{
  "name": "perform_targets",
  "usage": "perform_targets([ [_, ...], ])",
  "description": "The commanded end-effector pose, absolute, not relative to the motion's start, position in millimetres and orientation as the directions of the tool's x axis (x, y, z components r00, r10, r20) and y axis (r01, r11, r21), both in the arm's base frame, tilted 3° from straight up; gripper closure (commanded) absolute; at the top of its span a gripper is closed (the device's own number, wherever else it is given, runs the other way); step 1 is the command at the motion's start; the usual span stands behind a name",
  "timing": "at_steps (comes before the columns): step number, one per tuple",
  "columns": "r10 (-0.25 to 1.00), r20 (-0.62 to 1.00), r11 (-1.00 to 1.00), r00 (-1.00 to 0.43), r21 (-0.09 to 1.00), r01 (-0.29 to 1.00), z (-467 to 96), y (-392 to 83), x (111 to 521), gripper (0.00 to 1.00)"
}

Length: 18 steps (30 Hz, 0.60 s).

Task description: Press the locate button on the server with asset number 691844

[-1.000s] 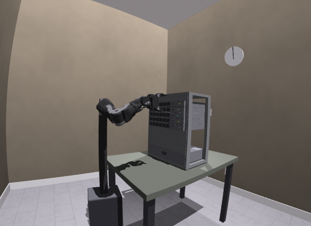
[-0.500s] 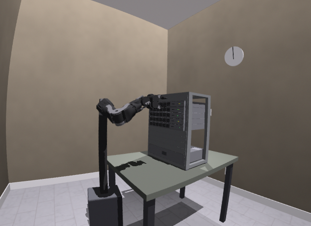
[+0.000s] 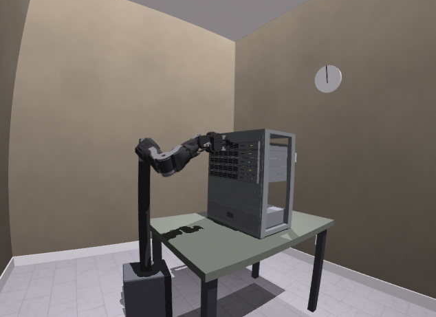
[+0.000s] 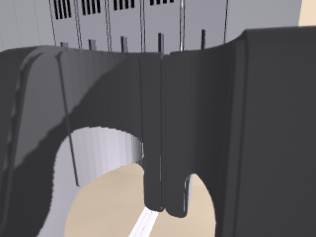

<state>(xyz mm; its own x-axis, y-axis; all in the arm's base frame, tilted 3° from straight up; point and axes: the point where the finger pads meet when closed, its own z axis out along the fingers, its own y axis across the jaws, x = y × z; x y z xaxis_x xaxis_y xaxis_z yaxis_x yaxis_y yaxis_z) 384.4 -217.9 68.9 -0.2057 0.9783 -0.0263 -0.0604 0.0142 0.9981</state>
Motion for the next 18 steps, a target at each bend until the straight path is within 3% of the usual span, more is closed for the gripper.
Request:
perform_targets([
  [1, 0.977, -0.028, 0.017, -0.209, 0.998, -0.054, 67.7, -217.1, 384.8, 1.00],
  [18, 0.977, -0.028, 0.017, -0.209, 0.998, -0.054, 67.8, -216.7, 386.3, 1.00],
])
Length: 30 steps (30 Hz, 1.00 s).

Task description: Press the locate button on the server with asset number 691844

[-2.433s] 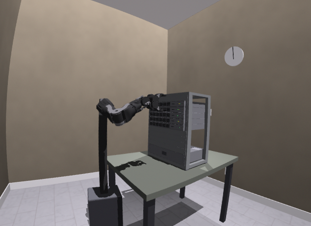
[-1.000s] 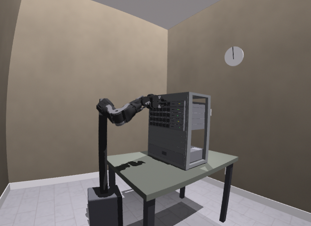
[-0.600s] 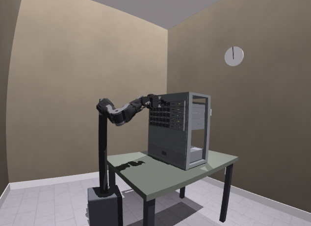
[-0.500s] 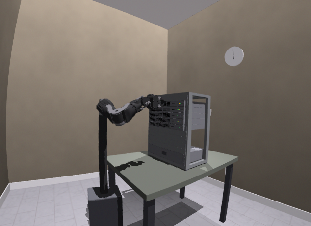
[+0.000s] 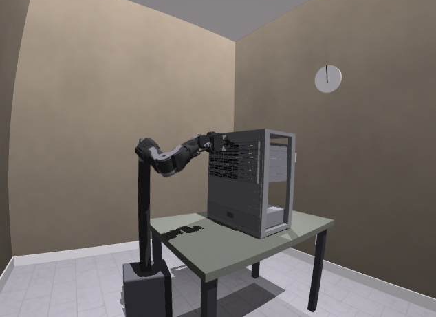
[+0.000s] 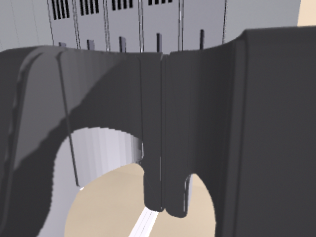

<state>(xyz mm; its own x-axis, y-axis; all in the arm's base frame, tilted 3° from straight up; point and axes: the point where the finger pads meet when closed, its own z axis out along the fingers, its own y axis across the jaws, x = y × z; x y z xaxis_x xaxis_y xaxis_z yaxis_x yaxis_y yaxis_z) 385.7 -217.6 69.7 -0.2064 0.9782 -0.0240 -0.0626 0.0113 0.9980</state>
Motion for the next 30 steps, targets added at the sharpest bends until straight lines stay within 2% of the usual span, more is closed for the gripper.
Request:
perform_targets([
  [1, 0.977, -0.028, 0.017, -0.209, 0.998, -0.054, 67.9, -216.5, 387.4, 1.00],
  [30, 0.977, -0.028, 0.017, -0.209, 0.998, -0.054, 70.7, -204.4, 443.4, 1.00],
])
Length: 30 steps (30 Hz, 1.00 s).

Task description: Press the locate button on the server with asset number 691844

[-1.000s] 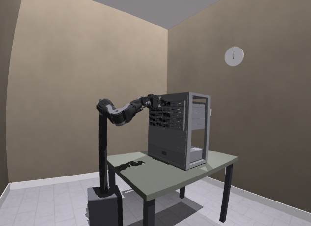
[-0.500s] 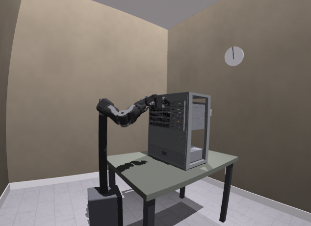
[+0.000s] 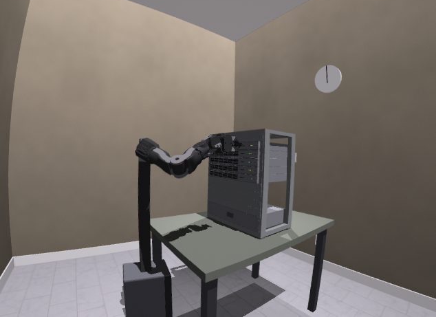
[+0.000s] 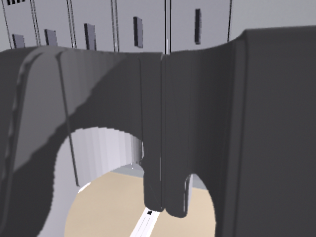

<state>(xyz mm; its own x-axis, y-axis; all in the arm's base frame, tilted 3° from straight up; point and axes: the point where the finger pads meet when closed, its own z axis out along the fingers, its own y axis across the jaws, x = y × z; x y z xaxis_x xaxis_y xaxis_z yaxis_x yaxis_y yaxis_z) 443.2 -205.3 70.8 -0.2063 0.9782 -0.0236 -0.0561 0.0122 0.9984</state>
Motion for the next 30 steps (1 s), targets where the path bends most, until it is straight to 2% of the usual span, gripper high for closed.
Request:
perform_targets([
  [1, 0.977, -0.028, 0.017, -0.209, 0.998, -0.054, 70.7, -204.4, 443.4, 1.00],
  [30, 0.977, -0.028, 0.017, -0.209, 0.998, -0.054, 71.4, -201.4, 457.4, 1.00],
])
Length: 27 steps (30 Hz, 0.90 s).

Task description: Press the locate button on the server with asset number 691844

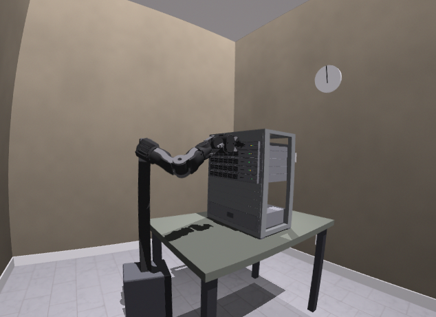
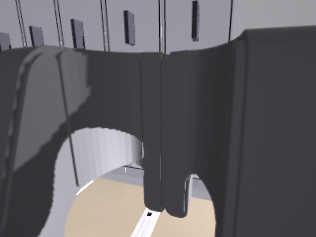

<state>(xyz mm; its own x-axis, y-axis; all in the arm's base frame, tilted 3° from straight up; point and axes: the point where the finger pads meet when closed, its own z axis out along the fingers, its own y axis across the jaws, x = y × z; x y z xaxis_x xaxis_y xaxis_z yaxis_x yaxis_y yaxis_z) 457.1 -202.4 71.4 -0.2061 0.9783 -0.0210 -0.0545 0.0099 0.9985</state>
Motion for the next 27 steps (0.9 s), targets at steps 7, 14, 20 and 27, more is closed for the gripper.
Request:
perform_targets([
  [7, 0.977, -0.028, 0.017, -0.209, 0.998, -0.054, 71.7, -200.3, 462.4, 1.00],
  [14, 0.977, -0.028, 0.017, -0.209, 0.998, -0.054, 72.1, -198.7, 470.2, 1.00],
  [20, 0.977, -0.028, 0.017, -0.209, 0.998, -0.054, 72.4, -197.1, 477.3, 1.00],
  [27, 0.977, -0.028, 0.017, -0.209, 0.998, -0.054, 72.7, -195.9, 483.1, 1.00],
])
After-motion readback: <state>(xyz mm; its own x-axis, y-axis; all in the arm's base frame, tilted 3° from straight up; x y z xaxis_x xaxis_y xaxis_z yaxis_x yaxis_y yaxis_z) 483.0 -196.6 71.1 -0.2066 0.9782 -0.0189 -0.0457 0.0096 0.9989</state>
